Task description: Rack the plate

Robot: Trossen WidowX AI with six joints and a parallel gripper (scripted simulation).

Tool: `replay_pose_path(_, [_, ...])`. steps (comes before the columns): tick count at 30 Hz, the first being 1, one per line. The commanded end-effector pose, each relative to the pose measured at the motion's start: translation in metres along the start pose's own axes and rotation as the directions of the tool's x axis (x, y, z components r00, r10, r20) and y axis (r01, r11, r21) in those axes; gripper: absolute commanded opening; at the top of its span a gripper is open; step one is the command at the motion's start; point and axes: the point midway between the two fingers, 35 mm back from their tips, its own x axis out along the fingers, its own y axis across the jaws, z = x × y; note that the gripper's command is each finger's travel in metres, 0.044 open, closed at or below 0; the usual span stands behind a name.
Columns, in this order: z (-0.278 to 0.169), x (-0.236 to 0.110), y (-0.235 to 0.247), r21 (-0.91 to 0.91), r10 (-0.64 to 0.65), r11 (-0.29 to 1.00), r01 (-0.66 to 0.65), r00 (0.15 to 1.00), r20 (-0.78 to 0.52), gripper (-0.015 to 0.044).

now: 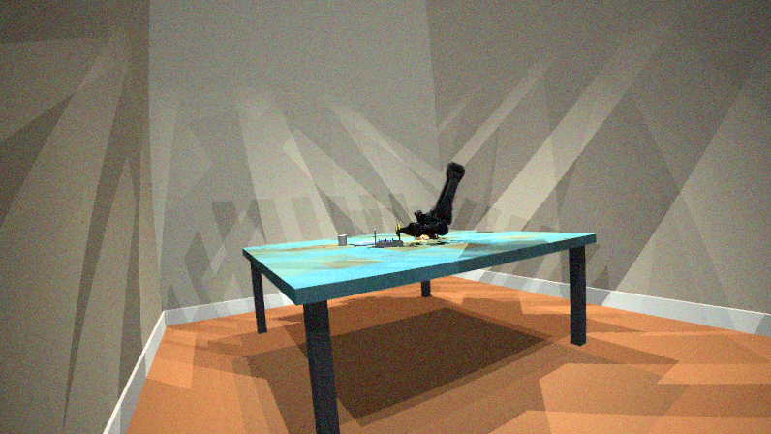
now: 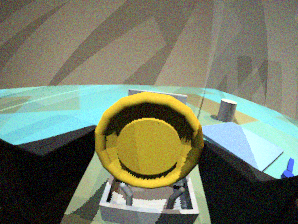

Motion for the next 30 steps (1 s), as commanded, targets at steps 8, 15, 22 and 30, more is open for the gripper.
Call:
replay_pose_path(8, [-0.001, 0.014, -0.007, 0.001, 0.001, 1.0, -0.001, 1.0, 0.002, 0.0])
replay_pose_path(15, [-0.019, 0.014, -0.007, 0.01, 0.002, 1.0, -0.002, 1.0, 0.006, 0.0])
replay_pose_path(22, [-0.015, 0.014, -0.006, 0.004, 0.003, 1.0, -0.003, 1.0, -0.004, 0.0])
replay_pose_path(30, [-0.015, 0.014, -0.006, 0.011, 0.004, 1.0, -0.004, 1.0, -0.002, 0.0052])
